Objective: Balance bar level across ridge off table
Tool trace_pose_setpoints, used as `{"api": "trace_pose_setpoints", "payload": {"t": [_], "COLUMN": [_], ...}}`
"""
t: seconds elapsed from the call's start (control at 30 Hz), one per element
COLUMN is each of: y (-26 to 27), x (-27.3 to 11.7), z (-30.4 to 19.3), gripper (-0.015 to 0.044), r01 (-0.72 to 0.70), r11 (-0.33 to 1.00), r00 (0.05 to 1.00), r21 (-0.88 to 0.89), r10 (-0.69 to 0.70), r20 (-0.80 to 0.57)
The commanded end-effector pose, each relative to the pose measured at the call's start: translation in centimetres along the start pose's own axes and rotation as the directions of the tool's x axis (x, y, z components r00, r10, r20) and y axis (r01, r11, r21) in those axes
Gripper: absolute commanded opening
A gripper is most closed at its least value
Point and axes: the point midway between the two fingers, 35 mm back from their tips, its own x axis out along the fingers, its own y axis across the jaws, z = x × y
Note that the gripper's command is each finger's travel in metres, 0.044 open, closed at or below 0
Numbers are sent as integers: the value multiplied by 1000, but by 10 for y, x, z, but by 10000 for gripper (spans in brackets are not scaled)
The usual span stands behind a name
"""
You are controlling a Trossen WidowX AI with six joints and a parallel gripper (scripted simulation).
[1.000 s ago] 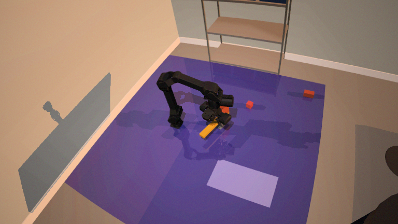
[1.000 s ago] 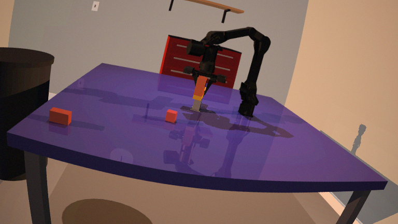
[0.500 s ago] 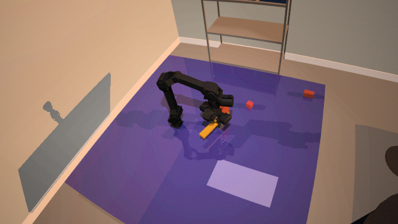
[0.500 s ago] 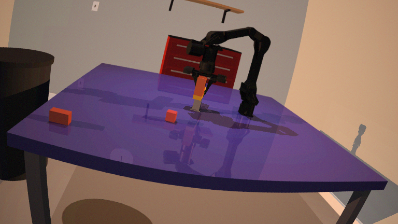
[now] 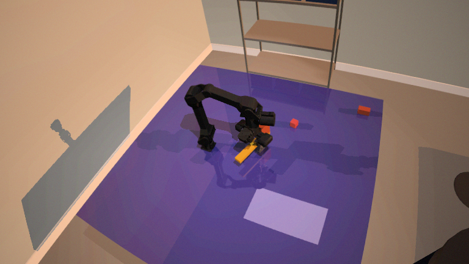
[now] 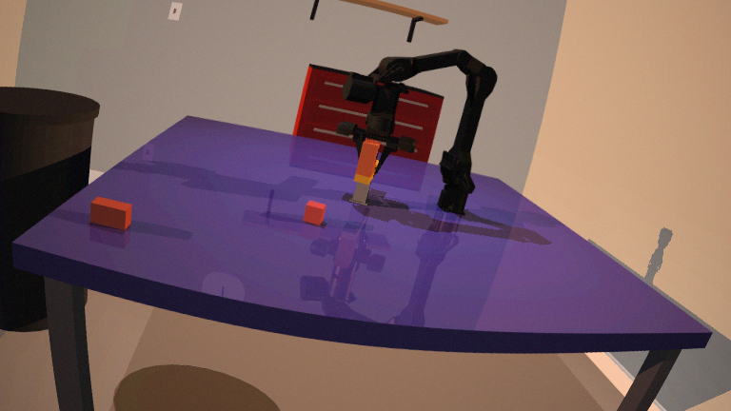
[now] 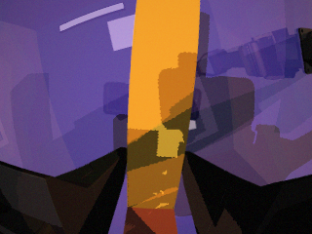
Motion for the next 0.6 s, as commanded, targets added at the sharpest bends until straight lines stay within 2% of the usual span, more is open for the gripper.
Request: {"api": "trace_pose_setpoints", "payload": {"t": [0.0,0.37,0.57], "y": [0,0,0], "x": [0,0,0], "z": [0,0,0], "gripper": [185,185,342], "r01": [0,0,0], "r11": [1000,1000,1000], "r00": [1000,1000,1000], "r21": [0,0,0], "r10": [0,0,0], "r20": [0,0,0]}}
